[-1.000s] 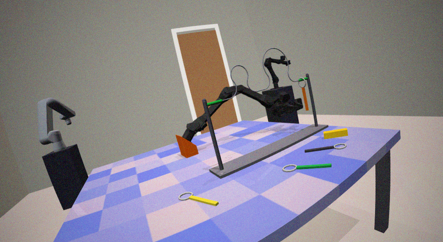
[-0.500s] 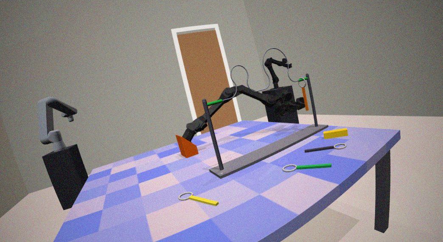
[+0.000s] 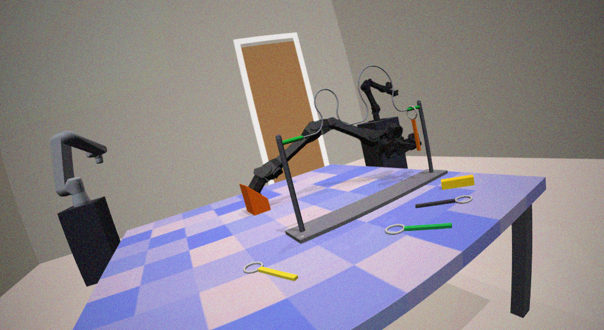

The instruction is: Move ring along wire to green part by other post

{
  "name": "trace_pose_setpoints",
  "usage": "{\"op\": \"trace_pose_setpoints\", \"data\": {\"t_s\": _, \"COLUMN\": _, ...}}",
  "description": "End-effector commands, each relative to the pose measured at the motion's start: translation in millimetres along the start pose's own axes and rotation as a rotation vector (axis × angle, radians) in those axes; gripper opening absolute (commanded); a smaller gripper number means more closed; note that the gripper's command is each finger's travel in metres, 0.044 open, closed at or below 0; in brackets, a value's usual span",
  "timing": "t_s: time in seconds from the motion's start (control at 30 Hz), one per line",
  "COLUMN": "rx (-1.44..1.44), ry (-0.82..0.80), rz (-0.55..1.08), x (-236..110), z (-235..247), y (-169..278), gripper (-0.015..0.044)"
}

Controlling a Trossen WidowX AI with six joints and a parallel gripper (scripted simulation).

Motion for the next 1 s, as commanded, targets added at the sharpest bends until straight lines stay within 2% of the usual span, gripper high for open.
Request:
{"op": "trace_pose_setpoints", "data": {"t_s": 0.0, "rx": -0.008, "ry": -0.001, "rz": 0.003, "x": 8.0, "z": 0.6, "y": 2.1, "gripper": 0.016}}
{"op": "trace_pose_setpoints", "data": {"t_s": 0.6, "rx": -0.009, "ry": -0.003, "rz": 0.002, "x": 36.6, "z": -1.5, "y": 1.8, "gripper": 0.016}}
{"op": "trace_pose_setpoints", "data": {"t_s": 0.97, "rx": -0.01, "ry": -0.003, "rz": 0.002, "x": 37.7, "z": -1.6, "y": 1.8, "gripper": 0.016}}
Point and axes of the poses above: the point midway between the two fingers, 35 mm back from their tips, its own x axis out along the fingers, its own z axis across the jaws, y = z × x, the point moved 9 cm from there along -x, back along the fingers, and after that the axes turned 6 degrees about -x, right-handed, at the moved point
